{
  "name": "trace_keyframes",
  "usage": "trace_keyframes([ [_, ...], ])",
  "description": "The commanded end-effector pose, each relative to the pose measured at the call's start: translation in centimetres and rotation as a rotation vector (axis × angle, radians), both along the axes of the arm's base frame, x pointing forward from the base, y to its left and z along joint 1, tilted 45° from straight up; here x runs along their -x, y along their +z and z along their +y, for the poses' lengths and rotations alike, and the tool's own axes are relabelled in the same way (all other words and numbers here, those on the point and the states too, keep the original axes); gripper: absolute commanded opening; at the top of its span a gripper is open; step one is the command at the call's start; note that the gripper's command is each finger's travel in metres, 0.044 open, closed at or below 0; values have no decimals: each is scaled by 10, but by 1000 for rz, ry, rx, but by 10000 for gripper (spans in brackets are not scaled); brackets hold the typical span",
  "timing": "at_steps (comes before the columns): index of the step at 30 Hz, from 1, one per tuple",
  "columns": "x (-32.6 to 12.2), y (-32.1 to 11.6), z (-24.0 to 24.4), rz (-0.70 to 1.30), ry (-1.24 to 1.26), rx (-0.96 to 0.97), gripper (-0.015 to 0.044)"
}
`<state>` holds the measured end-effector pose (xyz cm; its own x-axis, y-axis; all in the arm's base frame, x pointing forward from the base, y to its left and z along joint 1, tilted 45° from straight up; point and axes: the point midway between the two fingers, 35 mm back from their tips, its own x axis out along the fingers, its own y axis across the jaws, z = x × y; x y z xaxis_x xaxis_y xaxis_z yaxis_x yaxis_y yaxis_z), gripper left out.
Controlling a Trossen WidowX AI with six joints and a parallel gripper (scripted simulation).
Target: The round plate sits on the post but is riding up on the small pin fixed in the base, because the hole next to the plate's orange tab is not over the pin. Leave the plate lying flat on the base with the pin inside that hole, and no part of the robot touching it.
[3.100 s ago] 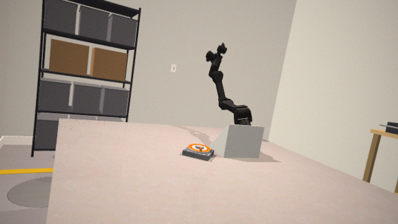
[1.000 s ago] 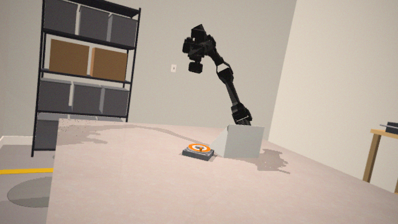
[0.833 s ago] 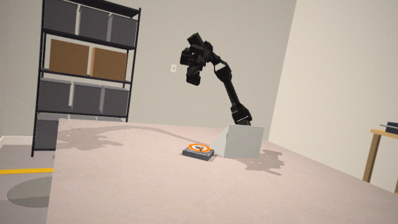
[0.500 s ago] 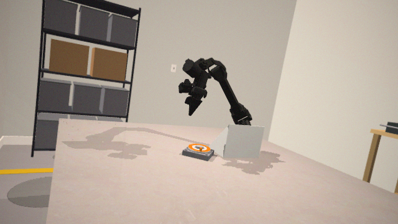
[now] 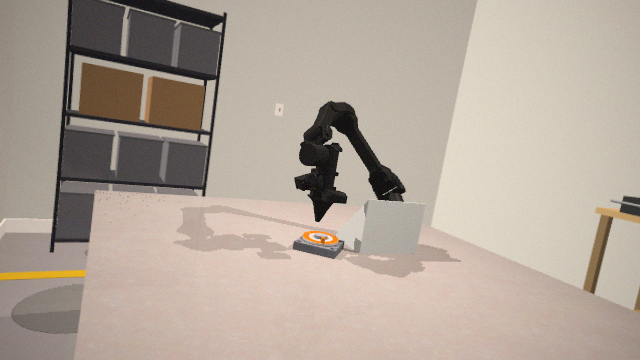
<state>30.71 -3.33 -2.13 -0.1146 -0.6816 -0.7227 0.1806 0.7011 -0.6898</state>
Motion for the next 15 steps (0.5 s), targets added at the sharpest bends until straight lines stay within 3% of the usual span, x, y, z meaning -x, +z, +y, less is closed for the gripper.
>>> trace_keyframes([
  [1,5,-3,-2,26,7,12,0],
  [15,13,-38,-34,26,7,15,0],
])
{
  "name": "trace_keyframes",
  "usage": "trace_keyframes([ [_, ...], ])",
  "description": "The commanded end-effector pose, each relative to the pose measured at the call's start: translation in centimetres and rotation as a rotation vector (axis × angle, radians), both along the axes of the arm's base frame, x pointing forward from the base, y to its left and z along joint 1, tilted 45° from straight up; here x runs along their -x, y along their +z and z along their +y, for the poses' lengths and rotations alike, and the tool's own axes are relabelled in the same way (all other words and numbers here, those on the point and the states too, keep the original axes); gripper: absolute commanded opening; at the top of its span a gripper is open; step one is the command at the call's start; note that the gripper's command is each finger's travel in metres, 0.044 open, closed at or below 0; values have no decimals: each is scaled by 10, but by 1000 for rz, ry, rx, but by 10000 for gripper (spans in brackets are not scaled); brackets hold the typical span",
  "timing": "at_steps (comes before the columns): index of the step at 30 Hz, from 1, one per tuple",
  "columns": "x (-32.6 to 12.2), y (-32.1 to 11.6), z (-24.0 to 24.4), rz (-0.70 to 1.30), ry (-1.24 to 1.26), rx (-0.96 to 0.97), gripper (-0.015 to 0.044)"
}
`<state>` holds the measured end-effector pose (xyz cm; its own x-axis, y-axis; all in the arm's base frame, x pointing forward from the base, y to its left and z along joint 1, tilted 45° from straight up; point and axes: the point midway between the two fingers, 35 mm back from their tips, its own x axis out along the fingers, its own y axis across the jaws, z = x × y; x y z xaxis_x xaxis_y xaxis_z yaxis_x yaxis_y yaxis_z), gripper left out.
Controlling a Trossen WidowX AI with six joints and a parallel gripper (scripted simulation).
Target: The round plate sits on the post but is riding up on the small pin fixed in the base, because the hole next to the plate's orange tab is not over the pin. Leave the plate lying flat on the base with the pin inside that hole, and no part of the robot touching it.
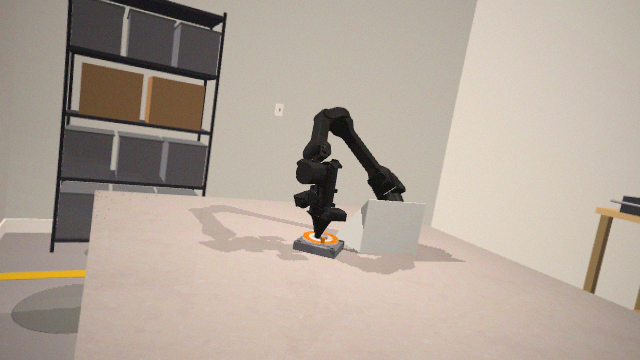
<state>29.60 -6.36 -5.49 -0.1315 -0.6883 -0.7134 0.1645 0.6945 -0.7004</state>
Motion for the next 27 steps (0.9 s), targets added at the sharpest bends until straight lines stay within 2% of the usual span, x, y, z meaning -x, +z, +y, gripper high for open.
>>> trace_keyframes([
  [1,2,-4,-4,3,7,5,0],
  [27,21,-12,7,4,7,4,0],
])
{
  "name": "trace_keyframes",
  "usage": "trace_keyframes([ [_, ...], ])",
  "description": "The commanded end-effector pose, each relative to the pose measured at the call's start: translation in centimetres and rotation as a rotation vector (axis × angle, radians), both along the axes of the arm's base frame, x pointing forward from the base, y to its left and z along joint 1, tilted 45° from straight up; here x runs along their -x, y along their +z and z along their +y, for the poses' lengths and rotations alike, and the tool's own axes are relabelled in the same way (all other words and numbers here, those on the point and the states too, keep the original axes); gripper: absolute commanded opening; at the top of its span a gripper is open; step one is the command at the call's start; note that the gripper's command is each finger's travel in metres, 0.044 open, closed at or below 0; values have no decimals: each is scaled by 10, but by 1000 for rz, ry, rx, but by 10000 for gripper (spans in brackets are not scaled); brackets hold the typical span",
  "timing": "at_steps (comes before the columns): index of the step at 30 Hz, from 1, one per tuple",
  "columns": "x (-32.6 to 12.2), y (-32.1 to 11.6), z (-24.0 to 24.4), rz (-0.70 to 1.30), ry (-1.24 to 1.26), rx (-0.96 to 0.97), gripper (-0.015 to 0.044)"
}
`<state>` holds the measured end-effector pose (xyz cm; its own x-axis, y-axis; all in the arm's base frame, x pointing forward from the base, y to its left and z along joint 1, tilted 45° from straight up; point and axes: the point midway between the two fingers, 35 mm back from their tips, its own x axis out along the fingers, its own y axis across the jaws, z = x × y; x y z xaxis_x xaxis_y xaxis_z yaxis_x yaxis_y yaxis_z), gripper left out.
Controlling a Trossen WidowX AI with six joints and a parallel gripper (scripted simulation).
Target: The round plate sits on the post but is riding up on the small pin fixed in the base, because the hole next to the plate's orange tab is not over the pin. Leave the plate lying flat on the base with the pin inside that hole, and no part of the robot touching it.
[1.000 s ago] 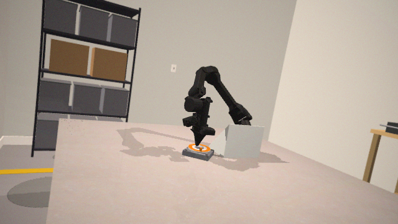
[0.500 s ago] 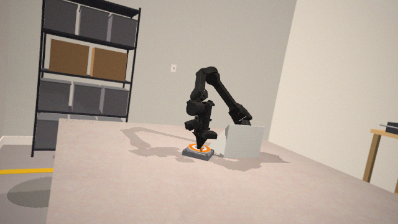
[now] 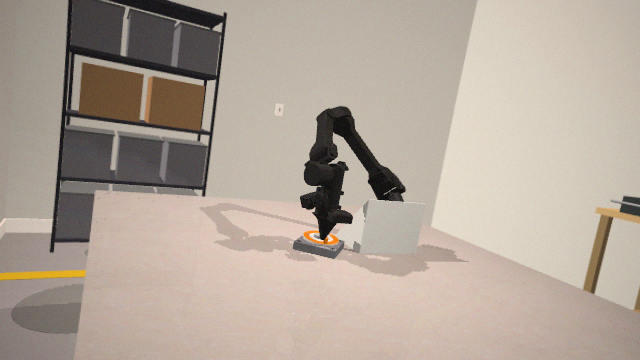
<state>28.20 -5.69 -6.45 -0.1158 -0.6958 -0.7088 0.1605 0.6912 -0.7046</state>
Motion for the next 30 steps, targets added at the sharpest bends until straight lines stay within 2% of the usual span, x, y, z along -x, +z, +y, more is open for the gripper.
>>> trace_keyframes([
  [1,7,-2,0,12,-7,-4,0],
  [30,17,-4,4,13,-7,-4,0],
])
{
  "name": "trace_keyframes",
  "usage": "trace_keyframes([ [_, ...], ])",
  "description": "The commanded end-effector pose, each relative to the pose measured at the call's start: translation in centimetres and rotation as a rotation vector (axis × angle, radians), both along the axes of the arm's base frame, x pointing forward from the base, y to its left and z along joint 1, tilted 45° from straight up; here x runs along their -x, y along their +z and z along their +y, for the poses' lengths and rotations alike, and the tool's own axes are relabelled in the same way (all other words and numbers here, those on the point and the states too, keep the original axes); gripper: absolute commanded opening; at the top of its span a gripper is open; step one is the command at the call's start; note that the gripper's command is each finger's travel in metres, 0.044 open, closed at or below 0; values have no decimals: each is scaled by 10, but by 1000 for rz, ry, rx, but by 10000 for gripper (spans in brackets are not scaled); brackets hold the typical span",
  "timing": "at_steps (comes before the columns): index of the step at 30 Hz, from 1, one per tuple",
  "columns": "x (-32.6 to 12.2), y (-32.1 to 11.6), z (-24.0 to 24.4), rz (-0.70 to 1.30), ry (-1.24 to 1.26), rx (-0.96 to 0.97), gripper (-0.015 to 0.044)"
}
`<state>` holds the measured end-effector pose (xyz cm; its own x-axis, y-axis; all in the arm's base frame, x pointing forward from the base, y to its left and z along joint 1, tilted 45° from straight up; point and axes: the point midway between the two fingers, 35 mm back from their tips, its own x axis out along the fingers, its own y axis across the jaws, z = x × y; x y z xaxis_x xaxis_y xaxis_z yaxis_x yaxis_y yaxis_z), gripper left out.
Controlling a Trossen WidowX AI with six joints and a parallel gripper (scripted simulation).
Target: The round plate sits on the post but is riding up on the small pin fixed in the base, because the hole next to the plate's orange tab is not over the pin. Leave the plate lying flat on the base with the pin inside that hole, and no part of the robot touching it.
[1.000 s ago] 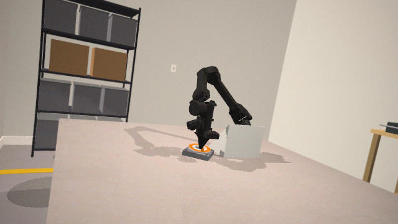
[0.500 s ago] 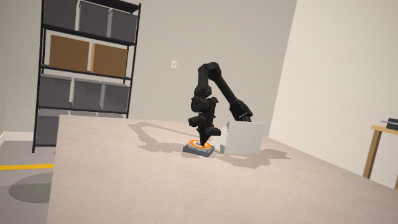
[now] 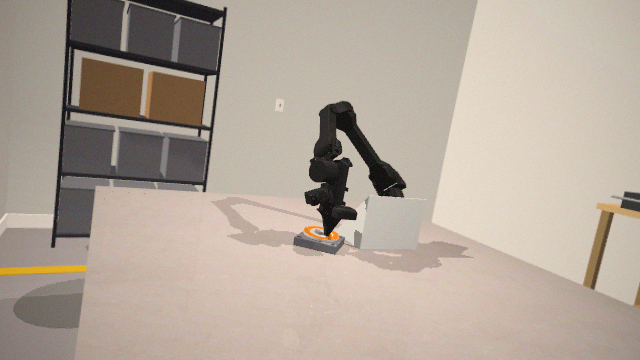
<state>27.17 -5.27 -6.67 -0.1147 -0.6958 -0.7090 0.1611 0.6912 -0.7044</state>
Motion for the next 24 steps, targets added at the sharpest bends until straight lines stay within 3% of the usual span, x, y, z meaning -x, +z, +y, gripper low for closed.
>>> trace_keyframes([
  [1,7,-2,0,14,-7,-4,0],
  [24,14,-2,2,14,-7,-4,0],
])
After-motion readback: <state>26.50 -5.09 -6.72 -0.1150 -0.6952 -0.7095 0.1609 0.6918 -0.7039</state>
